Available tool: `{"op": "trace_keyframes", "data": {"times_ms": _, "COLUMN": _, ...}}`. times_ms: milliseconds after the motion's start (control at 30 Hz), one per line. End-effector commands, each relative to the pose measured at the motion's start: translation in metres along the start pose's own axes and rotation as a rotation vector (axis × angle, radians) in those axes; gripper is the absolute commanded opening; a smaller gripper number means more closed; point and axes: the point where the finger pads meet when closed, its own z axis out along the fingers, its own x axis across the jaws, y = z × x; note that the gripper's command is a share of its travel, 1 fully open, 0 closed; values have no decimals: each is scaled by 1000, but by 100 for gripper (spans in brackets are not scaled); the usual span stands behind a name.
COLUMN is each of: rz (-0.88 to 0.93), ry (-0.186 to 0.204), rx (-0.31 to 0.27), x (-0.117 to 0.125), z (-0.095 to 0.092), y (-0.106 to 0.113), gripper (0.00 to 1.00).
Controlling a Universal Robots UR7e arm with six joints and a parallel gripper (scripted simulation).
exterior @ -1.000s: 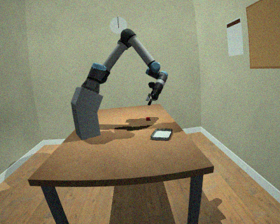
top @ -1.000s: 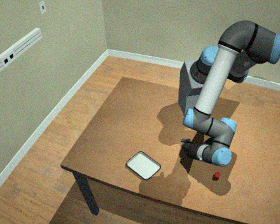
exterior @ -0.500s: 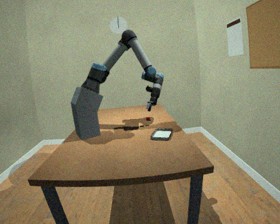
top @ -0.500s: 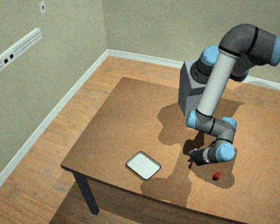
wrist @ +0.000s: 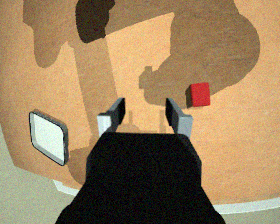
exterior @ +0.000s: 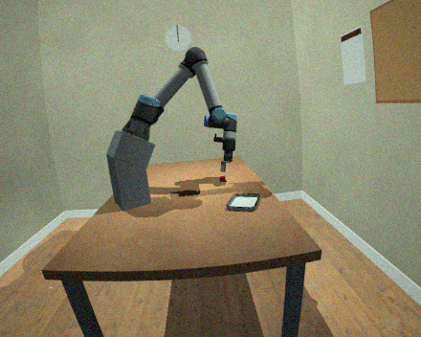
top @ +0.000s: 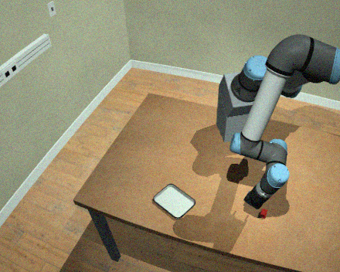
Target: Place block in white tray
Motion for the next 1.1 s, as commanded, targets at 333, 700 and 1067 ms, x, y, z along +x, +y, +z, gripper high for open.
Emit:
{"op": "trace_keyframes", "data": {"times_ms": 333, "rz": -162, "ry": 242, "rx": -132, "x": 65, "z": 2, "y": -14, "gripper": 100}}
{"op": "trace_keyframes", "data": {"times_ms": 700, "rz": -173, "ry": 257, "rx": -141, "x": 69, "z": 1, "y": -16, "gripper": 100}}
{"op": "trace_keyframes", "data": {"times_ms": 1067, "rz": -173, "ry": 257, "rx": -141, "x": 69, "z": 1, "y": -16, "gripper": 89}}
